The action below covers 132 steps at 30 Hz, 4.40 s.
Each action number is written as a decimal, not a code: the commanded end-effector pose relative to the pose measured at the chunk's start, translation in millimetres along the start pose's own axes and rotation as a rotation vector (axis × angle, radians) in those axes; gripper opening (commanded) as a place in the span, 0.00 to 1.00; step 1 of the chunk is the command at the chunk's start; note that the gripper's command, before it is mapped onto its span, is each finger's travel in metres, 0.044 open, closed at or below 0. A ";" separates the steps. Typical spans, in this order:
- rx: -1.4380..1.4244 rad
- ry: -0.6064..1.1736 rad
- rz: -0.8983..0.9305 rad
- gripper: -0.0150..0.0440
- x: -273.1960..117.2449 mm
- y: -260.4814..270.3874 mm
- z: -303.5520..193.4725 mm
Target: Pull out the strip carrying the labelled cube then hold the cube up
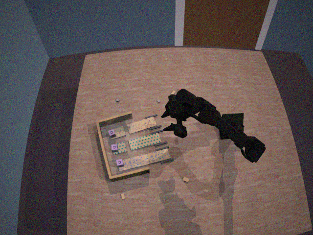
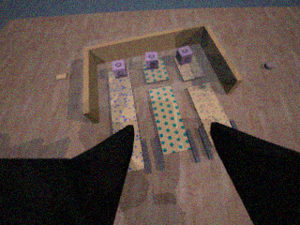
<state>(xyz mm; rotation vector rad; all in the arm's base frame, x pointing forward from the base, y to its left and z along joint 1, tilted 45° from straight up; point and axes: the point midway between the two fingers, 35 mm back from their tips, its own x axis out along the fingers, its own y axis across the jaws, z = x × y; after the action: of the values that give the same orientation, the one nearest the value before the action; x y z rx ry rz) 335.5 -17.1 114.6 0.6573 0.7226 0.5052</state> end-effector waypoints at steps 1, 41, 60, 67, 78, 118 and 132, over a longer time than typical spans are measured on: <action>-0.034 0.155 0.003 0.62 26.3 10.0 -1.0; -0.175 0.828 0.081 0.25 107.9 74.0 -73.7; -0.174 0.827 0.084 0.25 127.7 75.6 -97.3; -0.174 0.827 0.085 0.25 131.0 76.3 -101.7; -0.174 0.827 0.085 0.25 131.1 76.2 -101.9; -0.173 0.827 0.086 0.25 133.4 76.3 -104.3; -0.173 0.828 0.085 0.25 122.4 71.9 -115.1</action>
<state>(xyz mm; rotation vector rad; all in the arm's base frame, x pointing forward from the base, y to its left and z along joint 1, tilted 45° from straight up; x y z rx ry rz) 325.5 152.2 50.9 0.2918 1.3910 0.9227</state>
